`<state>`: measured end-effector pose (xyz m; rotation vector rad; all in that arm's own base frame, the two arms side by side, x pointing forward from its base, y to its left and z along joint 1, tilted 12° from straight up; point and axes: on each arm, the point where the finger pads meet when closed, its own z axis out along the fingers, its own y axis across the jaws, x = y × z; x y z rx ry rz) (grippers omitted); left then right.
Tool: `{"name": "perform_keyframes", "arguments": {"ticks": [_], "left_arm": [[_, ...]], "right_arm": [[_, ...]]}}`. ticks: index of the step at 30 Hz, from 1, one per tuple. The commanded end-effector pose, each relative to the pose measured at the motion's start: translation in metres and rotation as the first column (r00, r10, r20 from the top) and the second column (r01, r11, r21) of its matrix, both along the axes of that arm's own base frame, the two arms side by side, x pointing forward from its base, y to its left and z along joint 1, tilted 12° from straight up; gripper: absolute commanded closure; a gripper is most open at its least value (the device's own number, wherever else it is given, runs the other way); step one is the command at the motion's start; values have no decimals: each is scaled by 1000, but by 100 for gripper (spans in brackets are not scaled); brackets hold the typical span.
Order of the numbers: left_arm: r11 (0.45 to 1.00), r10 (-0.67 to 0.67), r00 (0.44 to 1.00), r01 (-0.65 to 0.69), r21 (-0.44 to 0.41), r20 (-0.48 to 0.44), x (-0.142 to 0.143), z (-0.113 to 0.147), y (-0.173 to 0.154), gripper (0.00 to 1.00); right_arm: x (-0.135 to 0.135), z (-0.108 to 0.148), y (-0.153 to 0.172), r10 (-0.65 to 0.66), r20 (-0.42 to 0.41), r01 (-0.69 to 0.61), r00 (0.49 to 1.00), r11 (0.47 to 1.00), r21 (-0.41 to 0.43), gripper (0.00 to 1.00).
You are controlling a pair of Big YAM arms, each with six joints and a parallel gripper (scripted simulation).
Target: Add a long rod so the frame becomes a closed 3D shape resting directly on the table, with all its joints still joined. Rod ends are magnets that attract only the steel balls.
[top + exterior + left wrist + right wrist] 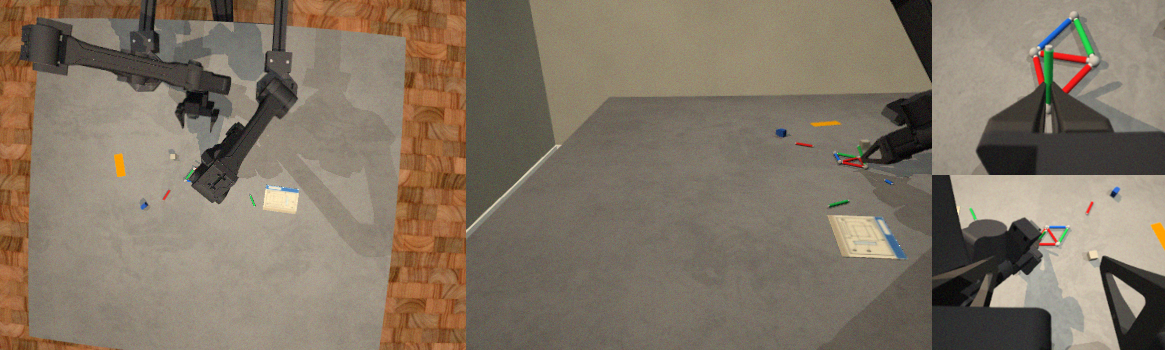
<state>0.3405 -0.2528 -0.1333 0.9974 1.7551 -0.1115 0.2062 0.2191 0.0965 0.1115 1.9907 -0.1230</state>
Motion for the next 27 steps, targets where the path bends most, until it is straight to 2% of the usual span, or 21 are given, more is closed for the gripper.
{"name": "perform_keyframes", "arguments": {"ticks": [1, 4, 8, 14, 17, 19, 22, 27], "left_arm": [[1000, 4, 1000, -4, -8, 20, 3, 3, 3, 100], [1000, 4, 1000, -4, -8, 20, 3, 3, 3, 100], [1000, 4, 1000, -4, -8, 21, 3, 3, 2, 100], [1000, -1, 1000, 1, -9, 13, 1, 4, -1, 100], [1000, -1, 1000, 1, -9, 13, 1, 4, -1, 100], [1000, -1, 1000, 1, -9, 13, 1, 4, -1, 100], [1000, -1, 1000, 1, -9, 13, 1, 4, -1, 100], [1000, -1, 1000, 1, -9, 13, 1, 4, -1, 100]], "right_arm": [[2, 6, 8, -3, 6, 3, 1000, 1000, 24, 0], [2, 6, 8, -3, 6, 3, 1000, 1000, 24, 0], [15, 16, 6, -40, -5, 40, 999, 999, 27, 0], [57, 14, -28, -175, -78, 177, 981, 984, 20, 0], [88, 3, -66, -288, -152, 292, 945, 956, 3, 0], [88, 3, -66, -288, -152, 292, 945, 956, 3, 0], [114, -12, -101, -350, -234, 352, 907, 935, -36, 0], [152, -45, -126, -304, -360, 305, 882, 951, -55, 0]]}}
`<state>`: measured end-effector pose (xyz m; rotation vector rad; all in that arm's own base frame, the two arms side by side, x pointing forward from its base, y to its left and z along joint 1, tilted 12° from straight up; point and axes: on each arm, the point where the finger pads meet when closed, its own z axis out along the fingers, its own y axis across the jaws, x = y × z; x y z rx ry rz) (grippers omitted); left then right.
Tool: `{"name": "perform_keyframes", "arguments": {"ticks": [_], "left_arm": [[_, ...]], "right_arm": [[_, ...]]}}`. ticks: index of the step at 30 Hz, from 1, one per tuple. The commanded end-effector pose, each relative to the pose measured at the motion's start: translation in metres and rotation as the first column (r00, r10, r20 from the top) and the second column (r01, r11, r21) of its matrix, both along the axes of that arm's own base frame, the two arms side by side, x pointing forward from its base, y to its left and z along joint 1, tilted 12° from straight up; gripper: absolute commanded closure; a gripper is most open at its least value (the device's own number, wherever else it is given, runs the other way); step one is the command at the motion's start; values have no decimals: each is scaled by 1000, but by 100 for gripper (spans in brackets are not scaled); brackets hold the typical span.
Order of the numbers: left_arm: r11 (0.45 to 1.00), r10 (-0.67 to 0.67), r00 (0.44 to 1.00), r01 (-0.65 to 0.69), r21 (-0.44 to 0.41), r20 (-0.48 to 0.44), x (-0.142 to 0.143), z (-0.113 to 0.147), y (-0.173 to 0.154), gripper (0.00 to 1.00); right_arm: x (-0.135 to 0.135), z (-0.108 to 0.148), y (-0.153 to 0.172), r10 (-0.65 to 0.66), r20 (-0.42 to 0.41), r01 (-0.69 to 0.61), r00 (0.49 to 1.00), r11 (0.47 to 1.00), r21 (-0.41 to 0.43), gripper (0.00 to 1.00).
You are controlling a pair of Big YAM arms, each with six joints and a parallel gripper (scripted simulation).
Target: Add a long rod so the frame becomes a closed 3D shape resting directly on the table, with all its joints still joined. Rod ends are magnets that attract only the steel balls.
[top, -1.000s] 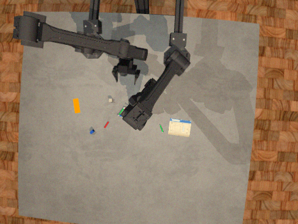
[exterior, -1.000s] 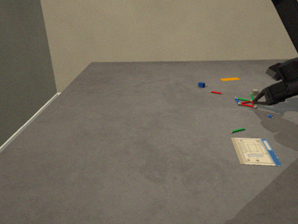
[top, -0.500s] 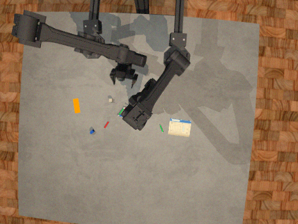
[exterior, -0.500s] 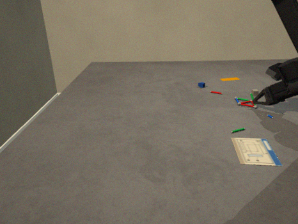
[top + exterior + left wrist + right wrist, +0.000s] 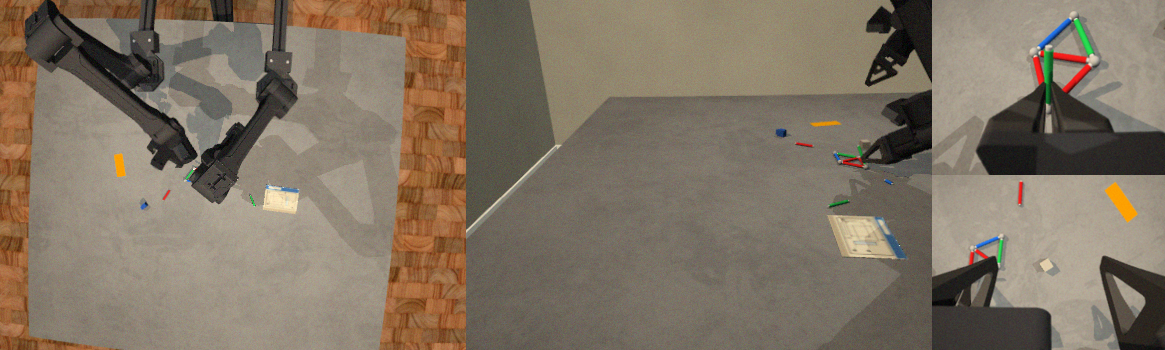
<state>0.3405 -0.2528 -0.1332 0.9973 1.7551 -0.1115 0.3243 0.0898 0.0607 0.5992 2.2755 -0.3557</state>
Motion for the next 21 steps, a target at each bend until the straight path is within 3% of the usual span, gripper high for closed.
{"name": "perform_keyframes", "arguments": {"ticks": [1, 5, 9, 13, 21], "left_arm": [[1000, -1, 1000, 1, -9, 13, 1, 4, -1, 100], [1000, -1, 1000, 1, -9, 13, 1, 4, -1, 100], [1000, -1, 1000, 1, -9, 13, 1, 4, -1, 100], [1000, -1, 1000, 1, -9, 13, 1, 4, -1, 100], [1000, -1, 1000, 1, -9, 13, 1, 4, -1, 100]], "right_arm": [[41, -15, 1, 137, -70, -140, 988, 990, -33, 0], [67, -38, -5, 237, -114, -238, 965, 971, 3, 0], [72, -53, -9, 293, -134, -294, 947, 956, 18, 0], [82, -80, -10, 438, -138, -437, 888, 899, 37, 0], [108, -93, -2, 613, -72, -614, 787, 789, 13, 0]]}}
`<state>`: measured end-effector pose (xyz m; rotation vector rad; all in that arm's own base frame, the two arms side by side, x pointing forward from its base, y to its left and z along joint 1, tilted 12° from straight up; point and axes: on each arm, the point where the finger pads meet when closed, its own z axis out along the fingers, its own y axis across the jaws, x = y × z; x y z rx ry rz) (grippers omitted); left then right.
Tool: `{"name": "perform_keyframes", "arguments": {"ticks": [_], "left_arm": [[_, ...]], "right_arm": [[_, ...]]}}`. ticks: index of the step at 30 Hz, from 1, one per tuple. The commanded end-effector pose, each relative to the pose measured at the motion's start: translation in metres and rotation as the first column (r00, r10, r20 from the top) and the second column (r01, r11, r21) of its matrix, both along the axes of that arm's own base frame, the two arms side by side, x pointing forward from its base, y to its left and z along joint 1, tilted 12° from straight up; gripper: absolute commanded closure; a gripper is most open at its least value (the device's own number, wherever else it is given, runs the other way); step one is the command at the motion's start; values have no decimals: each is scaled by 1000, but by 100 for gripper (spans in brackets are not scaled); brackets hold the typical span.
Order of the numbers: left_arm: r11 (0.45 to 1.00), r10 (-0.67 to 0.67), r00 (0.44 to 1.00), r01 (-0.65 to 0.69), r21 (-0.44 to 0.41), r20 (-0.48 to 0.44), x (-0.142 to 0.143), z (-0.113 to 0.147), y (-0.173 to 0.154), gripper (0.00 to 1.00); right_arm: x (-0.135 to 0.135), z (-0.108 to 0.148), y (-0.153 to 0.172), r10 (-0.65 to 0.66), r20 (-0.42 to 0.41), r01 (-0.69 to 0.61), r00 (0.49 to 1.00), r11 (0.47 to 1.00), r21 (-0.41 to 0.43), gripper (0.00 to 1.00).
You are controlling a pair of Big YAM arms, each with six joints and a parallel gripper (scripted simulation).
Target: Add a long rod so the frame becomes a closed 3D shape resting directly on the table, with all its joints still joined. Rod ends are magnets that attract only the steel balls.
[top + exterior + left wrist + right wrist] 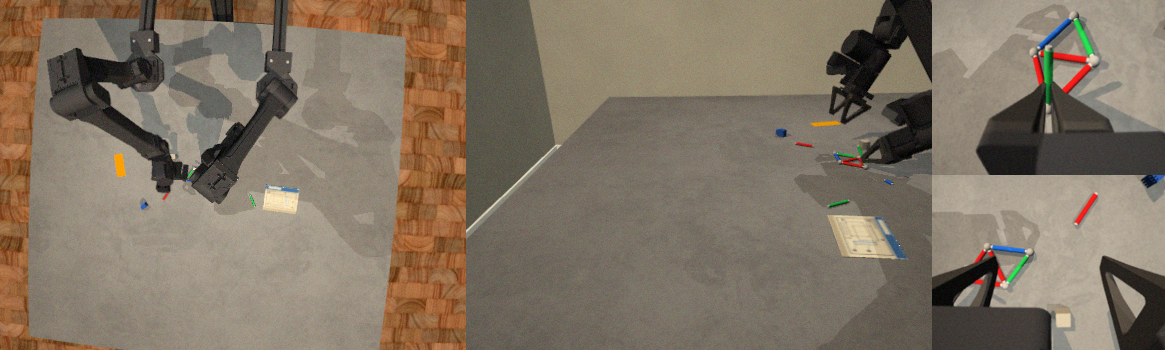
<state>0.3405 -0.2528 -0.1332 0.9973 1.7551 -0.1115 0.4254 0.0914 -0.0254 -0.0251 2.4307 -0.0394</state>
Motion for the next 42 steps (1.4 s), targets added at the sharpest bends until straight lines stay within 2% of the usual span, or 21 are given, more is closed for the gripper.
{"name": "perform_keyframes", "arguments": {"ticks": [1, 5, 7, 11, 13, 25, 28, 30, 31, 35, 37, 39, 42], "left_arm": [[1000, -1, 1000, 1, -9, 13, 1, 4, -1, 100], [1000, -1, 1000, 1, -9, 13, 1, 4, -1, 100], [1000, -1, 1000, 1, -9, 13, 1, 4, -1, 100], [1000, -1, 1000, 1, -9, 13, 1, 4, -1, 100], [1000, -1, 1000, 1, -9, 13, 1, 4, -1, 100], [1000, -1, 1000, 1, -9, 13, 1, 4, -1, 100], [1000, -1, 1000, 1, -9, 13, 1, 4, -1, 100], [1000, -1, 1000, 1, -9, 13, 1, 4, -1, 100], [1000, -1, 1000, 1, -9, 13, 1, 4, -1, 100], [1000, -1, 1000, 1, -9, 13, 1, 4, -1, 100], [1000, -1, 1000, 1, -9, 13, 1, 4, -1, 100], [1000, -1, 1000, 1, -9, 13, 1, 4, -1, 100], [1000, -1, 1000, 1, -9, 13, 1, 4, -1, 100]], "right_arm": [[6, -10, -4, 139, 38, -136, 990, 989, -65, 0], [15, -8, -1, 169, 65, -165, 984, 984, -65, 0], [5, -12, 13, 230, 64, -226, 971, 972, -71, 0], [-1, -4, 27, 286, 93, -279, 954, 957, -80, 0], [4, 2, 34, 301, 115, -293, 947, 953, -80, 0], [6, 3, 30, 279, 120, -272, 953, 960, -68, 0], [6, -7, 25, 228, 81, -227, 970, 974, -25, 34], [8, -12, 25, 172, 55, -174, 984, 984, 37, 57], [10, -14, 26, 139, 36, -142, 990, 987, 74, 61], [19, -28, 30, 15, -90, 6, 996, 973, 229, 61], [22, -33, 32, -27, -146, 68, 989, 958, 279, 61], [22, -33, 32, -27, -146, 68, 989, 958, 279, 61], [27, -41, 35, -108, -255, 197, 961, 915, 353, 61]]}}
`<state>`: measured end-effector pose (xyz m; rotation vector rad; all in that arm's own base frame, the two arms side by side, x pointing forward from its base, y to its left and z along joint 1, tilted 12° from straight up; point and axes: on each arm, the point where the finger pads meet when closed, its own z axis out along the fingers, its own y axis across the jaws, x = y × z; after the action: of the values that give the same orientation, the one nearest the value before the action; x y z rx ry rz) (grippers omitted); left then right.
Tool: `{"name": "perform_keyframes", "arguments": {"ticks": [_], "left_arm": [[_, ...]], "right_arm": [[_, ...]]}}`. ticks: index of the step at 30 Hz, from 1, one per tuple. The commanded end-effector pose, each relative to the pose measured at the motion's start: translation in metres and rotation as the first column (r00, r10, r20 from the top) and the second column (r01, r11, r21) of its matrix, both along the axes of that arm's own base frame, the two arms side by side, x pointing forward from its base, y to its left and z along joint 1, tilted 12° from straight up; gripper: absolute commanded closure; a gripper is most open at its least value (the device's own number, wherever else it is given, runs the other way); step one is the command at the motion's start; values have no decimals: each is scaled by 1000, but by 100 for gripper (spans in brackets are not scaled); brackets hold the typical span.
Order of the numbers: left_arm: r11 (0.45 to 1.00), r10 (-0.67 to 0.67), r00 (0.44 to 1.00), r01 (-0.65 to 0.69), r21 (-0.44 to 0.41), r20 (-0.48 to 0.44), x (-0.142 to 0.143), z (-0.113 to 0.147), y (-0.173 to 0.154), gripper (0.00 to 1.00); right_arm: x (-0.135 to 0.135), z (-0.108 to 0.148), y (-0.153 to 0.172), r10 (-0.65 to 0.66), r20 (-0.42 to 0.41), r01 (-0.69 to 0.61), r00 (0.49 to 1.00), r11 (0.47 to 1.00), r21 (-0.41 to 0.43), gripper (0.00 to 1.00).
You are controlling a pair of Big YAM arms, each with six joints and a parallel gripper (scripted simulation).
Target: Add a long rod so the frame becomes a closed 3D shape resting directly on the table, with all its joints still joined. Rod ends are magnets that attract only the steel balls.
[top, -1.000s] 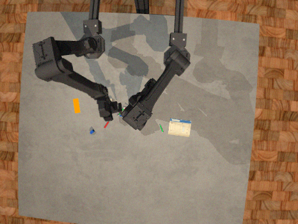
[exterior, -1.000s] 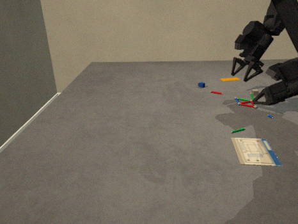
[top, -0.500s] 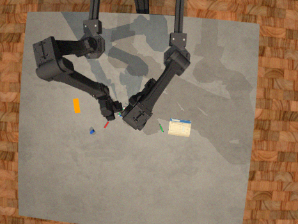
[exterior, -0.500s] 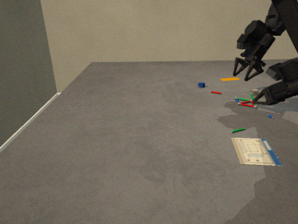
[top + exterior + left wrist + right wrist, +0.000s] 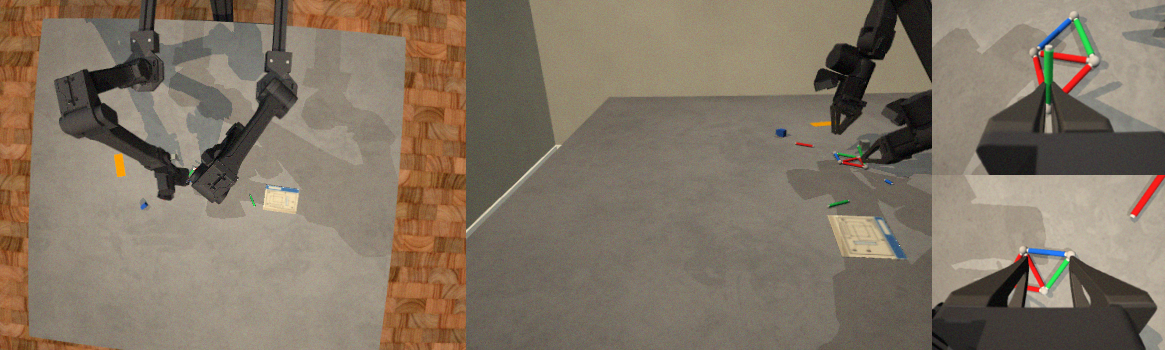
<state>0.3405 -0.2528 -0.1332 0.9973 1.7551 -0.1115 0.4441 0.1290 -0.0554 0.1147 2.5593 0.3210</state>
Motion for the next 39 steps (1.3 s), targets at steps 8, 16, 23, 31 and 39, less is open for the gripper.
{"name": "perform_keyframes", "arguments": {"ticks": [8, 16, 23, 31, 39], "left_arm": [[1000, -1, 1000, 1, -9, 13, 1, 4, -1, 100], [1000, -1, 1000, 1, -9, 13, 1, 4, -1, 100], [1000, -1, 1000, 1, -9, 13, 1, 4, -1, 100], [1000, -1, 1000, 1, -9, 13, 1, 4, -1, 100], [1000, -1, 1000, 1, -9, 13, 1, 4, -1, 100]], "right_arm": [[18, -21, 2, -308, -381, 398, 872, 899, 184, 61], [22, -24, 5, -418, -583, 612, 697, 770, 180, 61], [21, -30, -5, -442, -741, 738, 505, 666, 106, 61], [10, -43, -26, -472, -809, 820, 351, 572, 23, 61], [12, -43, -20, -457, -806, 803, 376, 594, 37, 61]]}}
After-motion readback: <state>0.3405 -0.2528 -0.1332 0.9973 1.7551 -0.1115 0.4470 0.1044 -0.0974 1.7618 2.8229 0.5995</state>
